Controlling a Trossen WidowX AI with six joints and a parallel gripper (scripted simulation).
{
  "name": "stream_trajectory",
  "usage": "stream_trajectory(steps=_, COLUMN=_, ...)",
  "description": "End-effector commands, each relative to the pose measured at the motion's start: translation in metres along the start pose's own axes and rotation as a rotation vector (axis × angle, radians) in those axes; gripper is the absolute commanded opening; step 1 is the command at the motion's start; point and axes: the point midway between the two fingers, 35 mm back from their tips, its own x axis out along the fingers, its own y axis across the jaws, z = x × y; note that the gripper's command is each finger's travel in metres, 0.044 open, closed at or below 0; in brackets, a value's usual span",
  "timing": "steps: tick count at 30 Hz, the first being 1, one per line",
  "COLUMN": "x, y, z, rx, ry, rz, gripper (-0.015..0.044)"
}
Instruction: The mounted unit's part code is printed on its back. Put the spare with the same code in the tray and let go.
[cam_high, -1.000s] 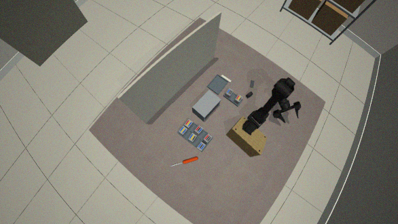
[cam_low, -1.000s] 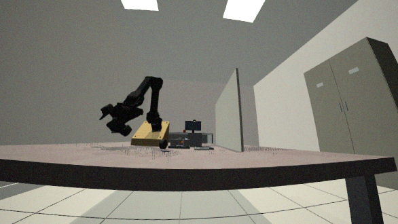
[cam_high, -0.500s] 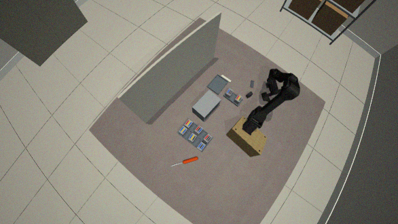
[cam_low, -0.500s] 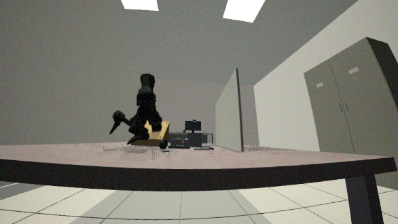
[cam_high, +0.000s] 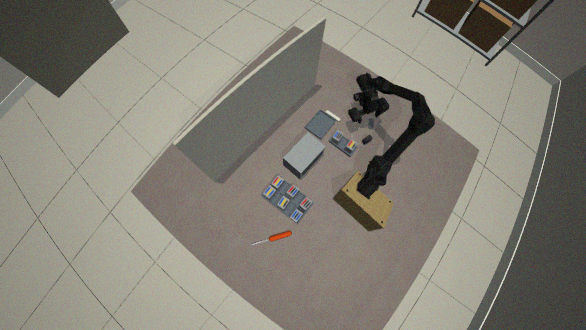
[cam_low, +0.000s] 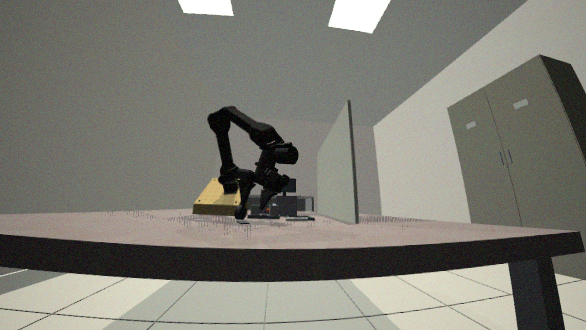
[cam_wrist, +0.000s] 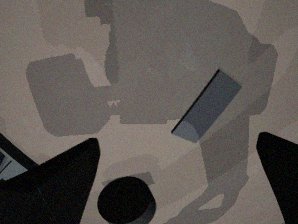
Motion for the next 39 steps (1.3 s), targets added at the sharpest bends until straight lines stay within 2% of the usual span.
stream_trajectory(steps=1, x=-0.019, y=0.035, z=0.019, rx=-0.061, ry=-0.048, rz=0.055, gripper=0.044)
stream_trajectory(steps=7, x=-0.054, y=0.099, z=0.042, rx=-0.159, ry=-0.094, rz=0.118, gripper=0.044)
stream_trajectory(steps=13, x=-0.113, y=0.197, z=0.045, rx=-0.297, ry=-0.145, rz=0.185, gripper=0.044)
stream_trajectory(steps=18, x=-0.158, y=0.272, z=0.023, rx=-0.388, ry=-0.169, rz=0.182, gripper=0.044)
stream_trajectory(steps=24, x=-0.206, y=0.358, z=-0.034, rx=-0.482, ry=-0.216, rz=0.128, gripper=0.044)
stream_trajectory(steps=39, x=-0.211, y=0.367, z=-0.043, rx=-0.492, ry=-0.223, rz=0.12, gripper=0.044)
